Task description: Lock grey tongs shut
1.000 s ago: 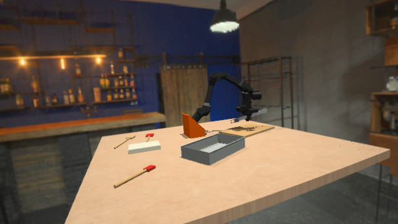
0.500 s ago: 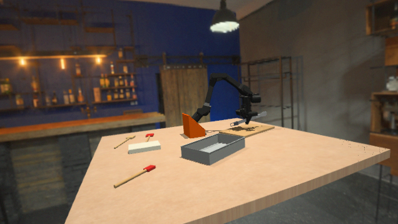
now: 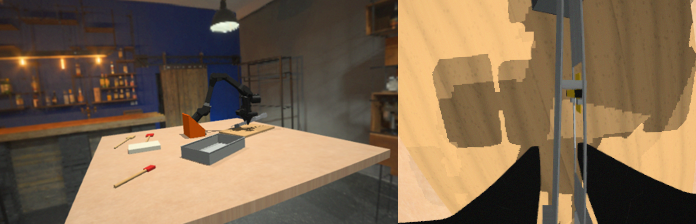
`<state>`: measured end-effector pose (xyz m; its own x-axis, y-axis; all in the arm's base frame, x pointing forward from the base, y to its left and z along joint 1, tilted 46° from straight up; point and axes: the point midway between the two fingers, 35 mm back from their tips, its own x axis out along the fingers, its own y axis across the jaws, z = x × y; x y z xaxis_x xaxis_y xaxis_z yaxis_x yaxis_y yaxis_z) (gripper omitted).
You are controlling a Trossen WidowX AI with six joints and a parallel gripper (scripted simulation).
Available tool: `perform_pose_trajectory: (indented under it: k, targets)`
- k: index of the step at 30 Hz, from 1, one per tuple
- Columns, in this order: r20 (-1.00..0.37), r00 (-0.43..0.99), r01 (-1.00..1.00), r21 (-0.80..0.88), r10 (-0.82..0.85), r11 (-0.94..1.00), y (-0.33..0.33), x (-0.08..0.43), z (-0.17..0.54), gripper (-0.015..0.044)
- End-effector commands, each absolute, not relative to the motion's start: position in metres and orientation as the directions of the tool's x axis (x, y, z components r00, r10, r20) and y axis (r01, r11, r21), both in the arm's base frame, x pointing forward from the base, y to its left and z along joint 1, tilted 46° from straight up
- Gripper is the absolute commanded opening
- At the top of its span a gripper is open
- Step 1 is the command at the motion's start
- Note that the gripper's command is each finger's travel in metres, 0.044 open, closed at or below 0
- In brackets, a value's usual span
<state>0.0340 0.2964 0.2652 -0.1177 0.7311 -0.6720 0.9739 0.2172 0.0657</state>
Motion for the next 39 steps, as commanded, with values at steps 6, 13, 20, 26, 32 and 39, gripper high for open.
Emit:
perform_pose_trajectory:
  k: [6, 13, 20, 26, 32, 39]
  targets:
    - [-0.672, -0.118, 0.974, 0.065, 0.731, 0.218, 0.296, 0.034, 0.265, 0.0323]
    - [-0.674, -0.117, 0.974, 0.067, 0.729, 0.218, 0.295, 0.035, 0.265, 0.044]
    - [-0.734, -0.091, 0.967, 0.096, 0.673, 0.236, 0.259, 0.073, 0.247, 0.044]
    - [-0.768, -0.096, 0.966, 0.082, 0.633, 0.245, 0.209, 0.101, 0.233, 0.044]
    - [-0.753, -0.107, 0.971, 0.059, 0.649, 0.23, 0.165, 0.111, 0.228, 0.044]
    - [-0.688, -0.079, 0.983, 0.068, 0.721, 0.173, 0.131, 0.11, 0.232, 0.044]
